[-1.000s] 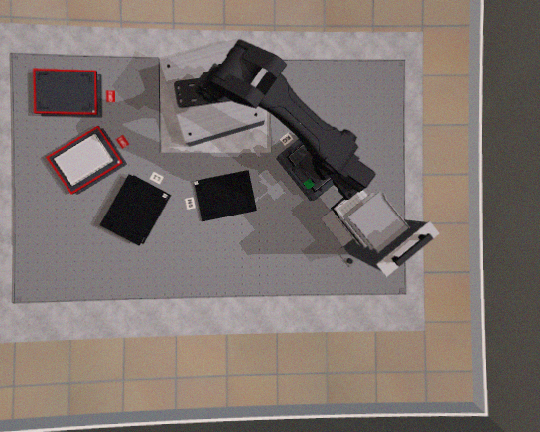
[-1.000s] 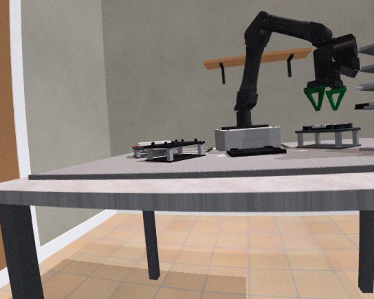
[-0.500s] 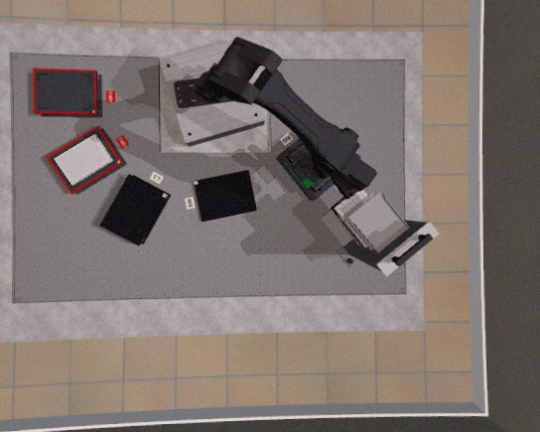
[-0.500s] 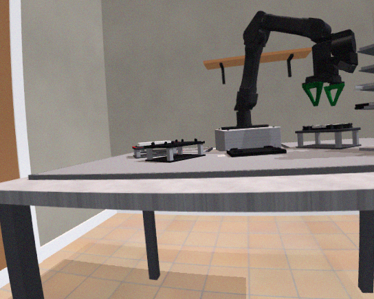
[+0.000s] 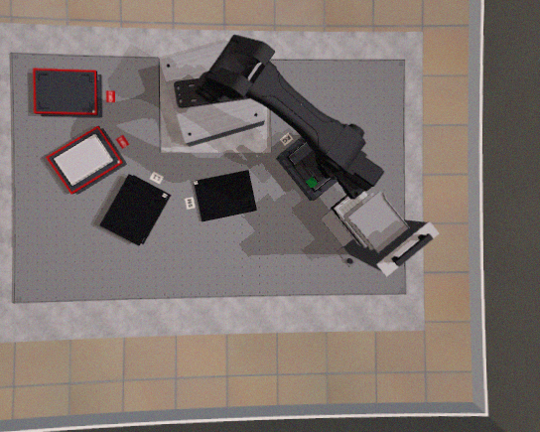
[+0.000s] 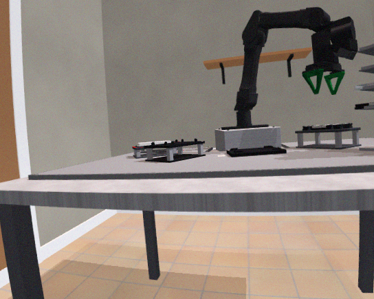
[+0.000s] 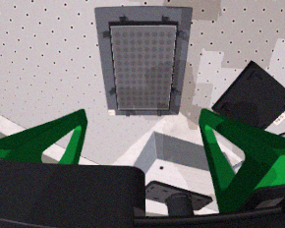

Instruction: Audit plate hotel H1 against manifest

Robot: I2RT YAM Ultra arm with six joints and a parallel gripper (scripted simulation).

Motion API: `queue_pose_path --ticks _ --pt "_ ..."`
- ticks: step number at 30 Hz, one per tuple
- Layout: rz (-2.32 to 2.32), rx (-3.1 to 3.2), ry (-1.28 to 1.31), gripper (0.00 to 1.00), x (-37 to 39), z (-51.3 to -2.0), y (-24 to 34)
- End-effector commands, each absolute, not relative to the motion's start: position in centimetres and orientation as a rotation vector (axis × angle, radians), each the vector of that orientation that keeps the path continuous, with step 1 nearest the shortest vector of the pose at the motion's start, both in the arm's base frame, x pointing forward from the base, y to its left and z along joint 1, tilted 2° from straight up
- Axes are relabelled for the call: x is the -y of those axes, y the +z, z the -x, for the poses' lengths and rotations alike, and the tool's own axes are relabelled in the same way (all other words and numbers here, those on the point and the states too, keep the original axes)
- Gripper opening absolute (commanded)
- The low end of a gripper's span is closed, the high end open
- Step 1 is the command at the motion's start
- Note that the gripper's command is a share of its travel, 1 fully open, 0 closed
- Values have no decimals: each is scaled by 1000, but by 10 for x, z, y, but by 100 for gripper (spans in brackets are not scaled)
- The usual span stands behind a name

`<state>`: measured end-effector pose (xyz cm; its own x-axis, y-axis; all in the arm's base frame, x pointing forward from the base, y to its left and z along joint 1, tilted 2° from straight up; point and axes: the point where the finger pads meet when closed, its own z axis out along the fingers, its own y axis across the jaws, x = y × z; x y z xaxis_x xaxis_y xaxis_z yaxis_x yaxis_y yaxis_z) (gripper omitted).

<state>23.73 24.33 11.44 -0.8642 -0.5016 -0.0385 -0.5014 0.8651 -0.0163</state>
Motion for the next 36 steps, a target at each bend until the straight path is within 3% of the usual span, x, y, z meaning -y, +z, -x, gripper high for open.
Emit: queue_pose_path --ticks 1,22,36 --pt "802 -2983 1 100 -242 -235 128" --pt "802 -2983 1 100 -241 -232 178" --pt "802 -2983 -1 100 -213 -250 180"
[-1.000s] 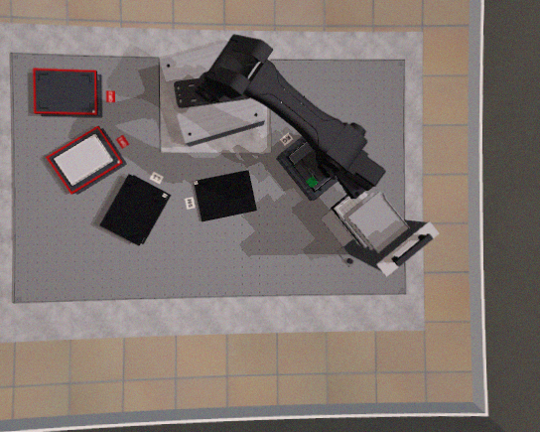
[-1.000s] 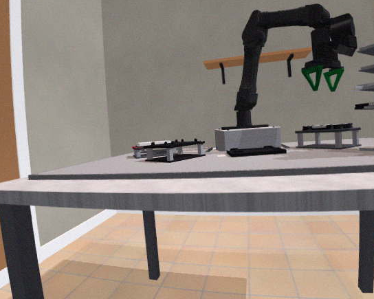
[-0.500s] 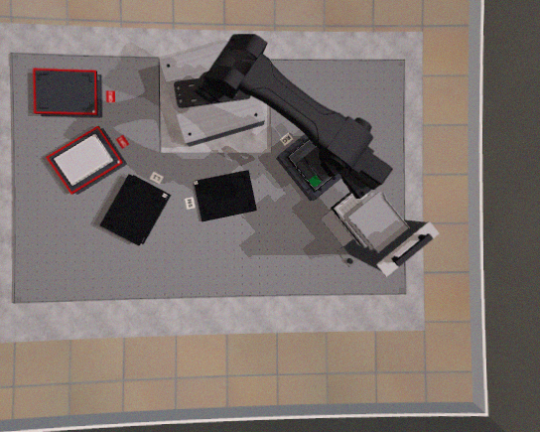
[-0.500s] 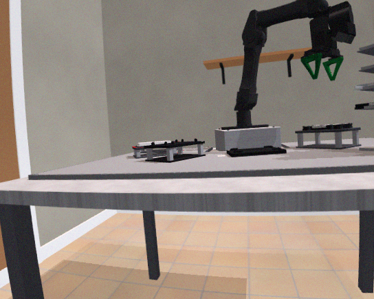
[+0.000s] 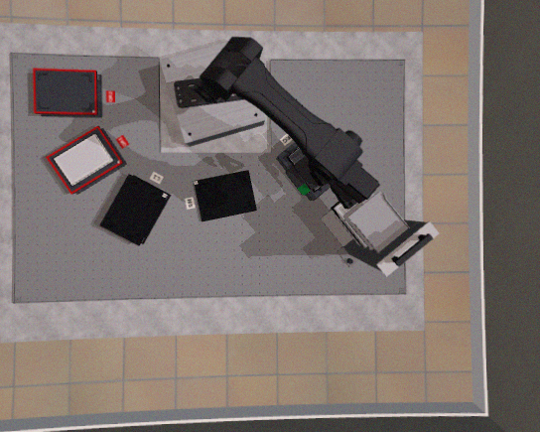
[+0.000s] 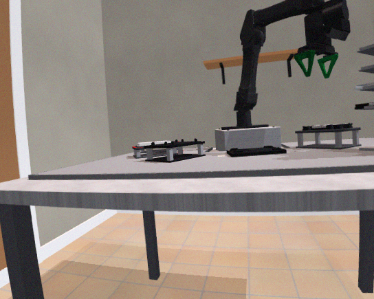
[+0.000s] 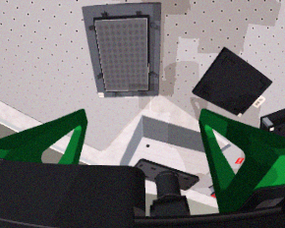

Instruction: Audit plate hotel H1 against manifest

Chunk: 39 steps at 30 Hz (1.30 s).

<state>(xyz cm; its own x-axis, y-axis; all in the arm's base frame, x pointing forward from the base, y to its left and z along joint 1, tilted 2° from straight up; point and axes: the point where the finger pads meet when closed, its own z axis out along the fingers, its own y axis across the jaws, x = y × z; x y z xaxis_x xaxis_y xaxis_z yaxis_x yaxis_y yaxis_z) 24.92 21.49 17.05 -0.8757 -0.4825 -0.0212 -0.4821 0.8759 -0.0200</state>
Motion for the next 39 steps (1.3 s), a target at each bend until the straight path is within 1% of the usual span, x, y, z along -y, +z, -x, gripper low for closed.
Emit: queue_pose_path --ticks 1,10,39 --pt "802 -2983 -1 100 -210 -252 180" --pt "802 -2983 -2 100 -184 -267 180" --pt "702 -2589 142 100 -106 -296 181"
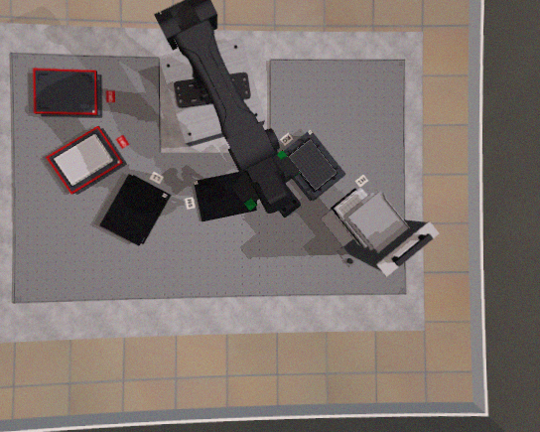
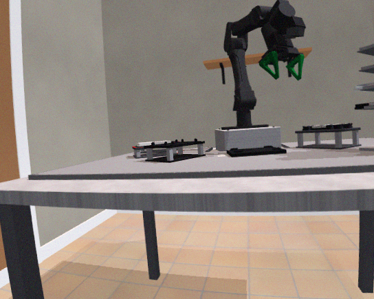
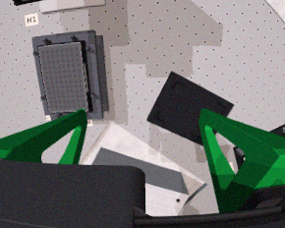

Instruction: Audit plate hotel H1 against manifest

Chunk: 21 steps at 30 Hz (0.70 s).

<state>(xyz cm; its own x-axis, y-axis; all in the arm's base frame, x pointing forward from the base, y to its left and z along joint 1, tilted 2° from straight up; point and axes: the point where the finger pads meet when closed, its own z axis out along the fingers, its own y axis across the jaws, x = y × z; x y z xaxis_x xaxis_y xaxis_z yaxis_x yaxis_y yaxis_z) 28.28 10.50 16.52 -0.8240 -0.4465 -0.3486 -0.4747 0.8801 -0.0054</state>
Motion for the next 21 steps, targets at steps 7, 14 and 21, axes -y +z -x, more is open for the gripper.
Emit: queue_pose_path --ticks 7,14,21 --pt "673 -2477 177 100 -101 -298 181" --pt "653 -2398 200 100 -101 -298 181" --pt "624 -2286 232 100 -101 -298 182"
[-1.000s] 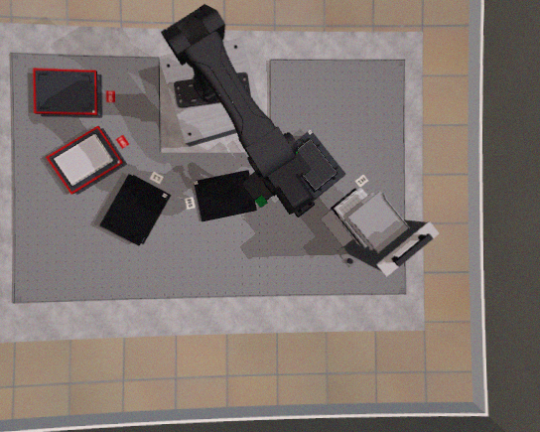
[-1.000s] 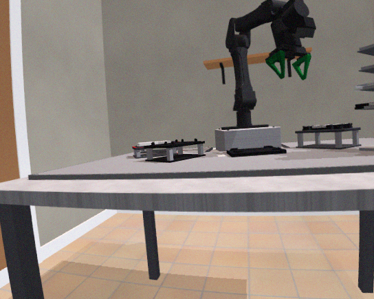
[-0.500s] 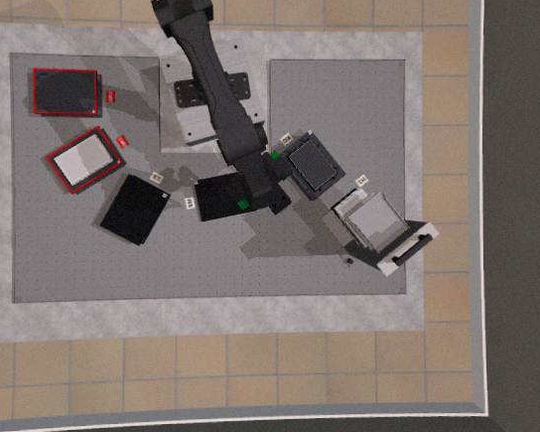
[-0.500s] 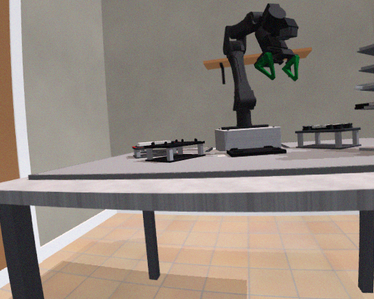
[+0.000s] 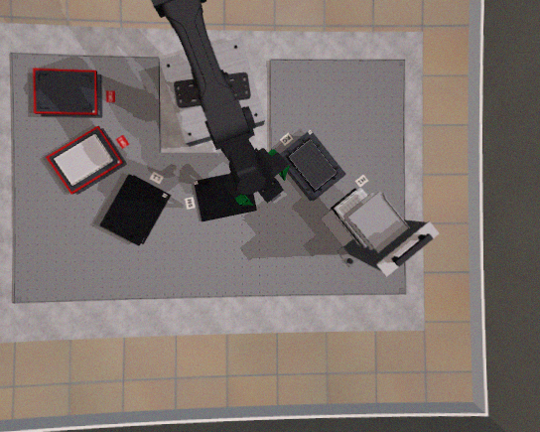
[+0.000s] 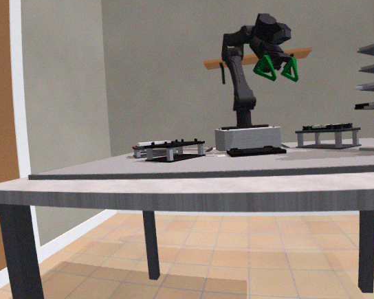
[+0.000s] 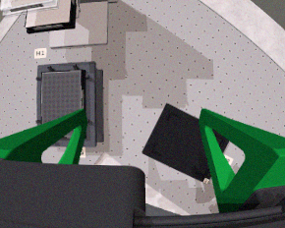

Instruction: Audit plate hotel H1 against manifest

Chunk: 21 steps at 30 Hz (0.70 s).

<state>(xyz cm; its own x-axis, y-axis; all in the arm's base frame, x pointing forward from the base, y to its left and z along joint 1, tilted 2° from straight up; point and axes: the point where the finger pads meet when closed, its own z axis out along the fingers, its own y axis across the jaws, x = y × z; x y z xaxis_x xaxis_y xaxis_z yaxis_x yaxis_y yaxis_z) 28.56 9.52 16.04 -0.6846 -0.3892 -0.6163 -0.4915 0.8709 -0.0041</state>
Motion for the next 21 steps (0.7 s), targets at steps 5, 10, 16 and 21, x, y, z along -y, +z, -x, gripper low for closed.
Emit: queue_pose_path --ticks 5,10,16,21 --pt "604 -2206 253 100 -101 -298 182" --pt "591 -2158 265 100 -101 -298 182" --pt "567 -2062 289 100 -101 -298 182" --pt "547 -1984 306 100 -101 -297 182"
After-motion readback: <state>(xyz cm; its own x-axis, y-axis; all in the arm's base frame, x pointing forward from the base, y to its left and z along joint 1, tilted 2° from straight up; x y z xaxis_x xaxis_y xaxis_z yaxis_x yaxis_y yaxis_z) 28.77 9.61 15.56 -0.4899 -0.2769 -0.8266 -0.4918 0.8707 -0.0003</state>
